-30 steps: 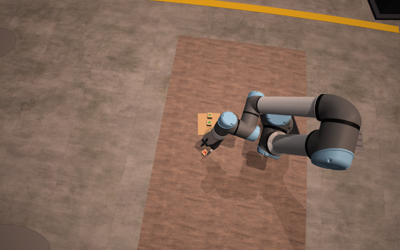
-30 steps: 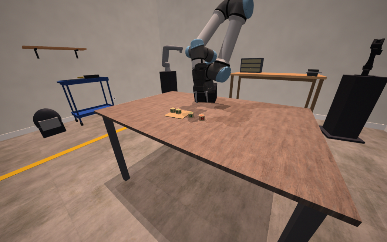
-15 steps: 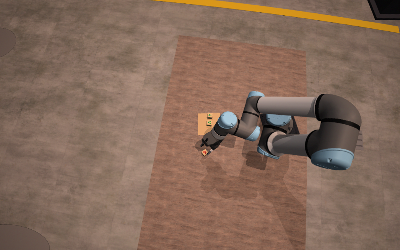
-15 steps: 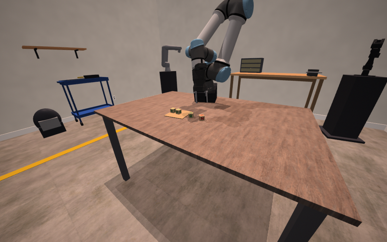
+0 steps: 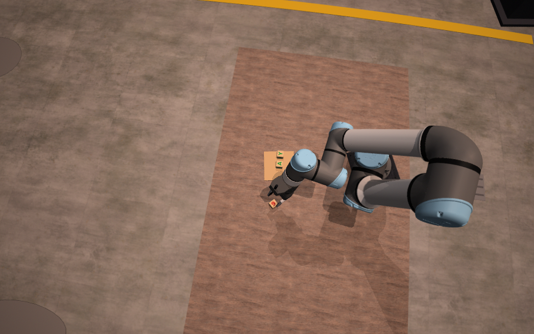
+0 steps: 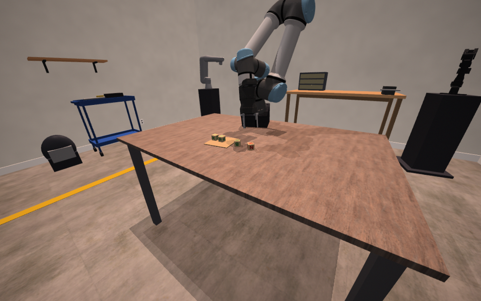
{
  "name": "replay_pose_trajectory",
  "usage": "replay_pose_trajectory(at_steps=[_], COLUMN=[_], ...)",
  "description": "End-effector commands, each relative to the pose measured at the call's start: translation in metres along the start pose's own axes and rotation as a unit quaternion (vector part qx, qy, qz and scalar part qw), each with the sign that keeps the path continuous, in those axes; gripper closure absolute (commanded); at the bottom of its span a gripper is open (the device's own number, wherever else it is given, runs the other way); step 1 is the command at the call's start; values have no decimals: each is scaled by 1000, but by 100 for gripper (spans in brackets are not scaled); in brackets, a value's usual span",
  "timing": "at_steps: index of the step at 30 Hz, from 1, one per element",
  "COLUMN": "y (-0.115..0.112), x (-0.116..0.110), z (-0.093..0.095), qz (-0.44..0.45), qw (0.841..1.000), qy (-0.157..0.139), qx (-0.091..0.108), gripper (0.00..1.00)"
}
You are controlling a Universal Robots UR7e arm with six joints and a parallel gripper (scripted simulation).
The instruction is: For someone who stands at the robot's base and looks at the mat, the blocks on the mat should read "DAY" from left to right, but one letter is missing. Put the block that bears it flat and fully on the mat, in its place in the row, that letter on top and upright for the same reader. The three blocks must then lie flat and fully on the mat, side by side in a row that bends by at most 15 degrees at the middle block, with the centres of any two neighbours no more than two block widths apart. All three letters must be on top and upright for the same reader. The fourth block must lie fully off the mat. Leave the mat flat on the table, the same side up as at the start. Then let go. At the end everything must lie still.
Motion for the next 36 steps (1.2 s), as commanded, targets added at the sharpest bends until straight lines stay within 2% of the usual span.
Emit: replay_pose_trajectory(at_steps=[1,11,19,21,27,36], y=[0,4,29,29,42,45], x=[0,-5,-39,-39,-59,-61], z=[0,-1,-6,-6,-11,-13], qz=[-1,0,-1,-1,0,0], qw=[1000,1000,1000,1000,1000,1000], qy=[0,-1,-4,-4,-1,0], qx=[-1,0,2,2,0,-1], gripper=[0,0,0,0,0,0])
Point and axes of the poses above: the point where the finger pads meet when closed, its own z axis out along the fingers, its own y axis across the jaws, x = y × z, the point moved 4 cm from there along -z, back along the fingers, and after that the axes turned 11 degrees about -z, right-handed, at the moved point
